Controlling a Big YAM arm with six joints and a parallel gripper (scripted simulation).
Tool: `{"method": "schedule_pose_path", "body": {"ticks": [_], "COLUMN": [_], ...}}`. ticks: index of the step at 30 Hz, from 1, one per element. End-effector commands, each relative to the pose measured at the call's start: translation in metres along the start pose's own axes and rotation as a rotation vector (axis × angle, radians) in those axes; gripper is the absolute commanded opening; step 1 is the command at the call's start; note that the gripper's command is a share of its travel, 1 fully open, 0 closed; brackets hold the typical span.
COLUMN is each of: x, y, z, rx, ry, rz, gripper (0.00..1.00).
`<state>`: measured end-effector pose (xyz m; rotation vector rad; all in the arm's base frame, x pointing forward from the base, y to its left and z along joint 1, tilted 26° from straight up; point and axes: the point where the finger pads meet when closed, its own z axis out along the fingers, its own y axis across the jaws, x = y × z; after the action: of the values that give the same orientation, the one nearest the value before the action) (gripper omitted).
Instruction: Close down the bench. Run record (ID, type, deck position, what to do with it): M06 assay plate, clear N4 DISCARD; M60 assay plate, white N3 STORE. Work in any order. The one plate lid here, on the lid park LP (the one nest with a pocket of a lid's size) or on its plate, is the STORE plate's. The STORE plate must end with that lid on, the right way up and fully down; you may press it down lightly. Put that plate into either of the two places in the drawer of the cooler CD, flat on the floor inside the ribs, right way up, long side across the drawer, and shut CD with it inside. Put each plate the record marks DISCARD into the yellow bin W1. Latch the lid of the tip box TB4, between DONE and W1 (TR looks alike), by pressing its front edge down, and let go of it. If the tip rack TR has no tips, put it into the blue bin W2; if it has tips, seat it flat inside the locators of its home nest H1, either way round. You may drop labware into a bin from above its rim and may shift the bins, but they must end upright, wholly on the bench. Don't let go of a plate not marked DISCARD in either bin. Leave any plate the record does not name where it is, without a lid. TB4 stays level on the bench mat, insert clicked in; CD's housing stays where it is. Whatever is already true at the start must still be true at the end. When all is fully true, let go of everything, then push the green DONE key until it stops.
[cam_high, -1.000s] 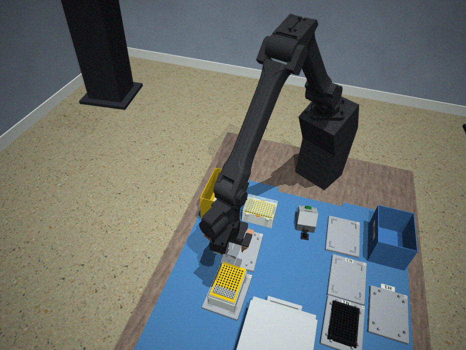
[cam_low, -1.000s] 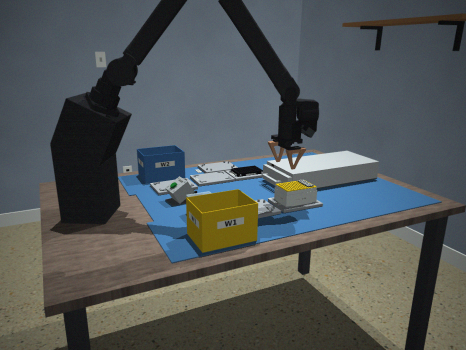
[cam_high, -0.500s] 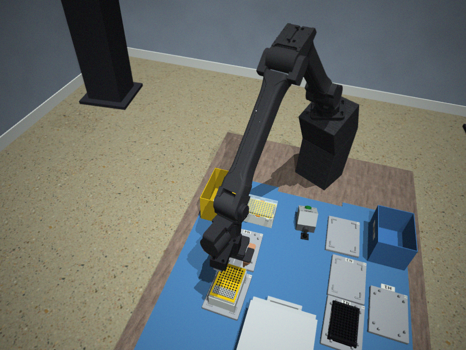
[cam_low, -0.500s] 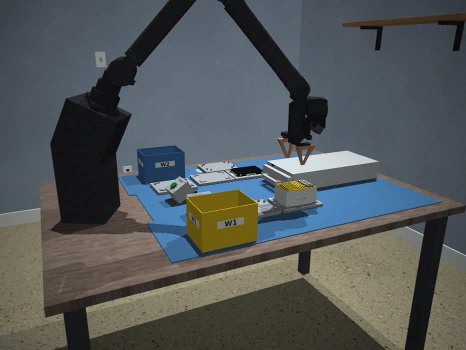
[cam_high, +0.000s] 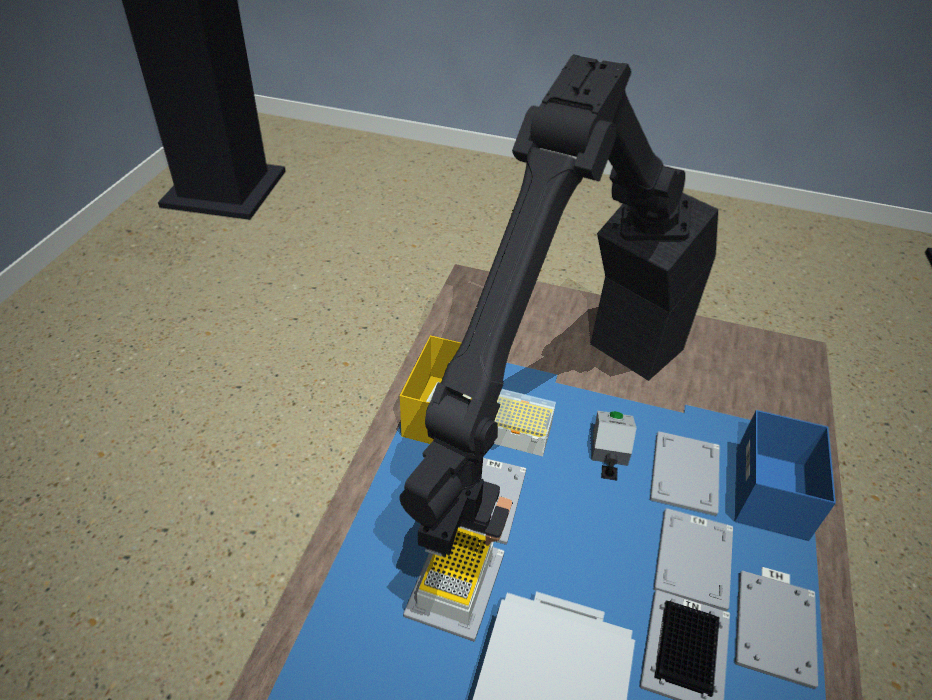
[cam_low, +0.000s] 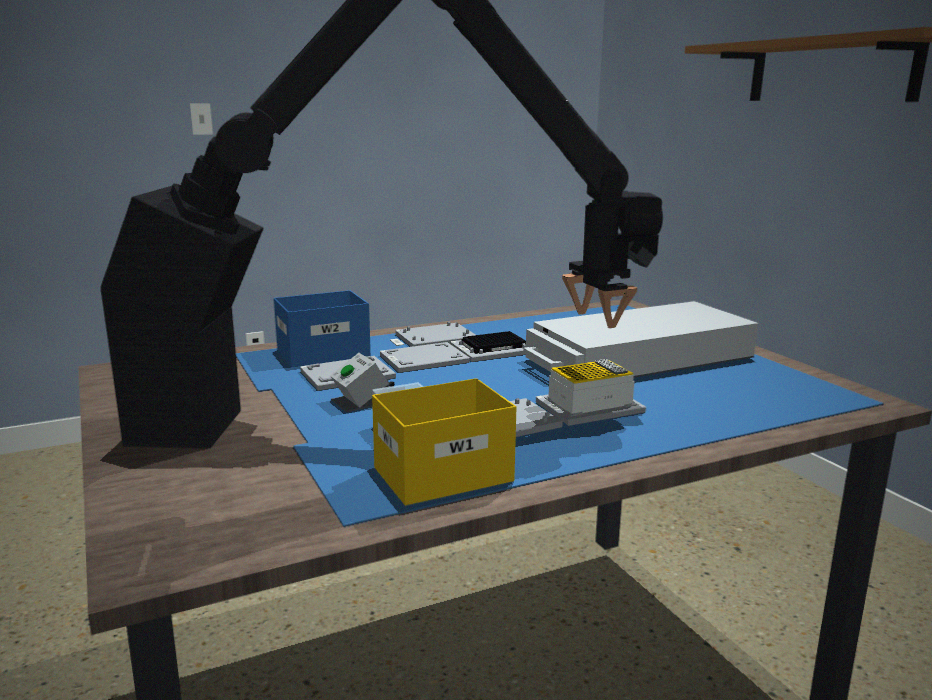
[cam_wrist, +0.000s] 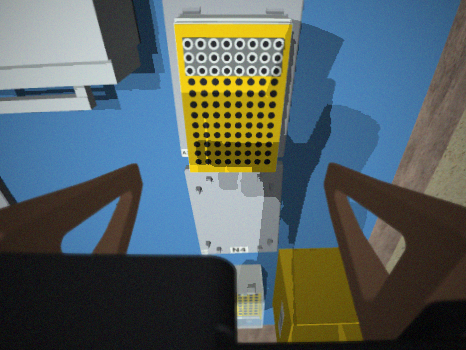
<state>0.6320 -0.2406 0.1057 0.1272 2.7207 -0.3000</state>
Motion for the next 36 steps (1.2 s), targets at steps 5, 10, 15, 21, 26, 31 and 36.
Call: {"method": "schedule_pose_path", "body": {"ticks": [5, 10, 15, 21, 26, 31, 36], "x": [-0.008, -0.008, -0.008, -0.008, -0.008, -0.013, -0.022], "y": [-0.006, -0.006, -0.006, -0.006, -0.006, -0.008, -0.013], "z": [0.000, 0.000, 0.000, 0.000, 0.000, 0.000, 0.001], "rx": [0.006, 0.006, 0.006, 0.006, 0.006, 0.010, 0.018], "ry": [-0.004, -0.004, -0.004, -0.004, -0.004, -0.018, -0.044], "rz": [0.021, 0.021, 0.021, 0.021, 0.021, 0.023, 0.028], "gripper": [1.00, 1.00, 1.00, 1.00, 1.00, 1.00, 1.00]}}
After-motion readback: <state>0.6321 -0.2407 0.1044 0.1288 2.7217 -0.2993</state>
